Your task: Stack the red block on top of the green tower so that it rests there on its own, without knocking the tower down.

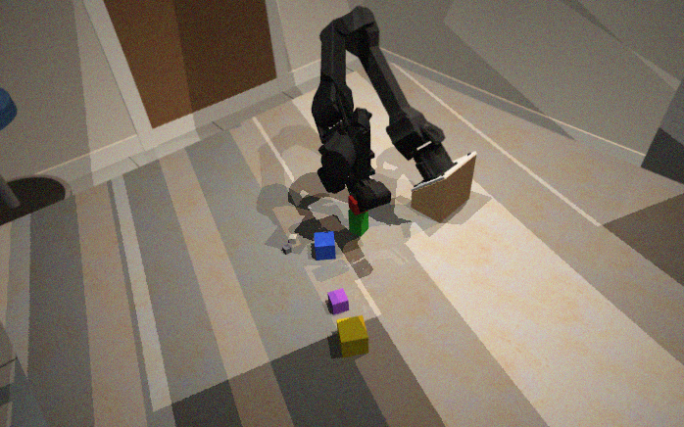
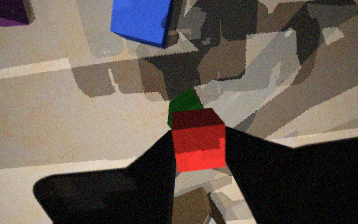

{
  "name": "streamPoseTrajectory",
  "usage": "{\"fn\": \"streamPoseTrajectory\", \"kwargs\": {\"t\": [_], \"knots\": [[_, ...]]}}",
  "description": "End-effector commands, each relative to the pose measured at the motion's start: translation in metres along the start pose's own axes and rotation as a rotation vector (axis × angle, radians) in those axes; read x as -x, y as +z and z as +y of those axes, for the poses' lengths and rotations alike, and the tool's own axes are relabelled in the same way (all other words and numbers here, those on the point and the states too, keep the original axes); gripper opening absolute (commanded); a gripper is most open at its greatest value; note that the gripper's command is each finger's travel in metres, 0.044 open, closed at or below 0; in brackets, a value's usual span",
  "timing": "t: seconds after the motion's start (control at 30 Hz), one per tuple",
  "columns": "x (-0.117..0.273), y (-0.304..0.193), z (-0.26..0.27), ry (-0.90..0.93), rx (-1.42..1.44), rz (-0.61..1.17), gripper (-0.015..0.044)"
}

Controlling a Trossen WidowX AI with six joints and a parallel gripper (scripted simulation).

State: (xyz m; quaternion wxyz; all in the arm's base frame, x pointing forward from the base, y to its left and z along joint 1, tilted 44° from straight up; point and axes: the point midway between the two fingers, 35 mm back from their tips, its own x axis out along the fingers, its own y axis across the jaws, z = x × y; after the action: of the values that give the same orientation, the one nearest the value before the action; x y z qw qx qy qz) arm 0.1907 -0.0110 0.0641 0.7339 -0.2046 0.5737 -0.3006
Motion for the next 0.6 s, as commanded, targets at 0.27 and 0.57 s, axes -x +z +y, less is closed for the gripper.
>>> {"fn": "streamPoseTrajectory", "kwargs": {"t": [0.27, 0.57], "knots": [[-0.0001, 0.0001, 0.0000, 0.000, -0.001, 0.000, 0.0440], [-0.0001, 0.0001, 0.0000, 0.000, -0.001, 0.000, 0.0440]]}}
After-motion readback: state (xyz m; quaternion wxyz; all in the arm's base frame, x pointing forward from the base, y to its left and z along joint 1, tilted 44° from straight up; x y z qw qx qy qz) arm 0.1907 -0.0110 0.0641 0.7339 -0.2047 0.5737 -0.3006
